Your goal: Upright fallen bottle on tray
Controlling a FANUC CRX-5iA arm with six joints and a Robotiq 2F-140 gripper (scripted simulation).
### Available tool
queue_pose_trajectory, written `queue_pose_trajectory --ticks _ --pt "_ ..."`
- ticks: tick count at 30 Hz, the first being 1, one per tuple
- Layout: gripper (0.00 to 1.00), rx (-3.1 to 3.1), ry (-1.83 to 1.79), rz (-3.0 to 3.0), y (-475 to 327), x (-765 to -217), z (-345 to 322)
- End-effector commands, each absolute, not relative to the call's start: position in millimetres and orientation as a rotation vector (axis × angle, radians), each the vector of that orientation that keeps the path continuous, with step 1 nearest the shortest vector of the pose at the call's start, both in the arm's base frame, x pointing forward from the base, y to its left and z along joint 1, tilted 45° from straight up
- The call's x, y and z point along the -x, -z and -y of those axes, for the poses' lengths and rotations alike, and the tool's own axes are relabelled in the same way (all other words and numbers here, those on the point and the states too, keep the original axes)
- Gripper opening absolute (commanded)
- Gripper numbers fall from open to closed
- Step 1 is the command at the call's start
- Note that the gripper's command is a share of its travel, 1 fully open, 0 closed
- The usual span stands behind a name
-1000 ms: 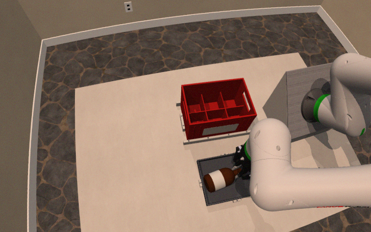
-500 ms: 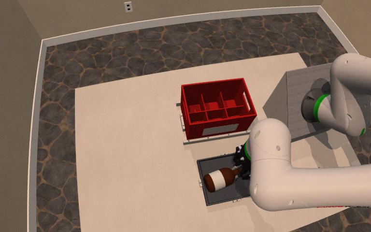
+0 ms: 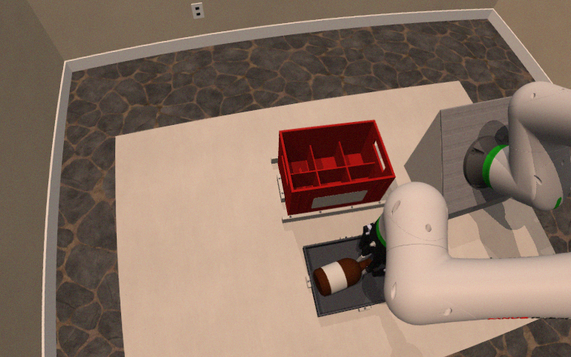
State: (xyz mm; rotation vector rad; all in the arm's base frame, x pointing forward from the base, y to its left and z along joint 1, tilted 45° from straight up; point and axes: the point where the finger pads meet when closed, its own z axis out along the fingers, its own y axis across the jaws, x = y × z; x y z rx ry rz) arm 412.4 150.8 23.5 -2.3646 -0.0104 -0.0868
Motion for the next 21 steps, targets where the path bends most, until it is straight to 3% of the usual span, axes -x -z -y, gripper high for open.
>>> queue_pose_trajectory --ticks 1,21 --pt "0.00 2.365 0.087 0.010 -23.7 -412.5 -150.5" --pt "0.00 2.365 0.087 0.010 -28.2 -412.1 -146.1"
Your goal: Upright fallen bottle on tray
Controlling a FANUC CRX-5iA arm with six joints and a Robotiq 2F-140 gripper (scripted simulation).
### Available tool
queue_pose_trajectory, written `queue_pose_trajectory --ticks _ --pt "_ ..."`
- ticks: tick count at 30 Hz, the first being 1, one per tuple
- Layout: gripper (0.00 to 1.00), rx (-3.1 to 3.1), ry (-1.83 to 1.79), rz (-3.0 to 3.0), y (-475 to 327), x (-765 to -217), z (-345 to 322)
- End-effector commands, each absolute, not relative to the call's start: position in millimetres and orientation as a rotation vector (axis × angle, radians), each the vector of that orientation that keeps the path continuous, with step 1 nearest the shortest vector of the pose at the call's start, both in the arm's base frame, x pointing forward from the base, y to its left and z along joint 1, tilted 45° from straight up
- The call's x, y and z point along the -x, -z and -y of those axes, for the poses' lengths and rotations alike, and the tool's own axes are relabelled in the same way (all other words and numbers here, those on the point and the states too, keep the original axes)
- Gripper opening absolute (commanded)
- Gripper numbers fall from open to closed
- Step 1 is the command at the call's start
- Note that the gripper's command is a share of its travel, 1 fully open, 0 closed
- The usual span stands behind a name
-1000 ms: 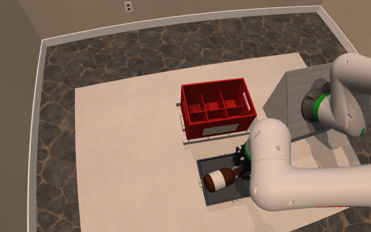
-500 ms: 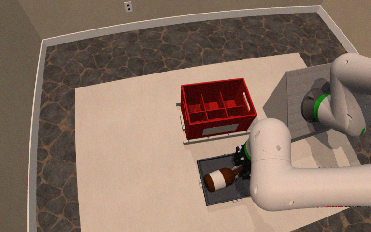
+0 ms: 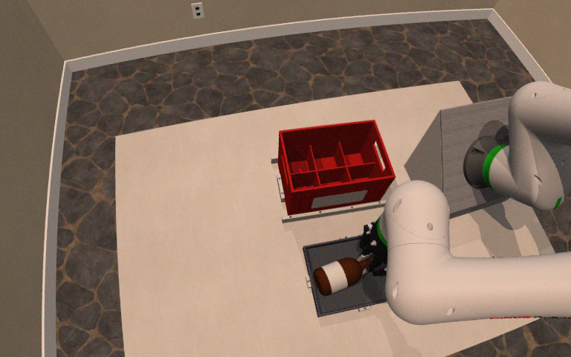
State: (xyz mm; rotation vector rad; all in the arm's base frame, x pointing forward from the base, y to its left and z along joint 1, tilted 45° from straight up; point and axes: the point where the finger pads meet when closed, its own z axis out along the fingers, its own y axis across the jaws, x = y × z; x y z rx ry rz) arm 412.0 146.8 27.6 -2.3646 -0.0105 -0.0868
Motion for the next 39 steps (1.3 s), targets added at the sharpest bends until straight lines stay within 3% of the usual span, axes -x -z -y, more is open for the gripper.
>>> queue_pose_trajectory --ticks 1,39 --pt "0.00 2.365 0.087 0.010 -28.7 -412.1 -145.6" --pt "0.00 2.365 0.087 0.010 -56.6 -409.7 -118.2"
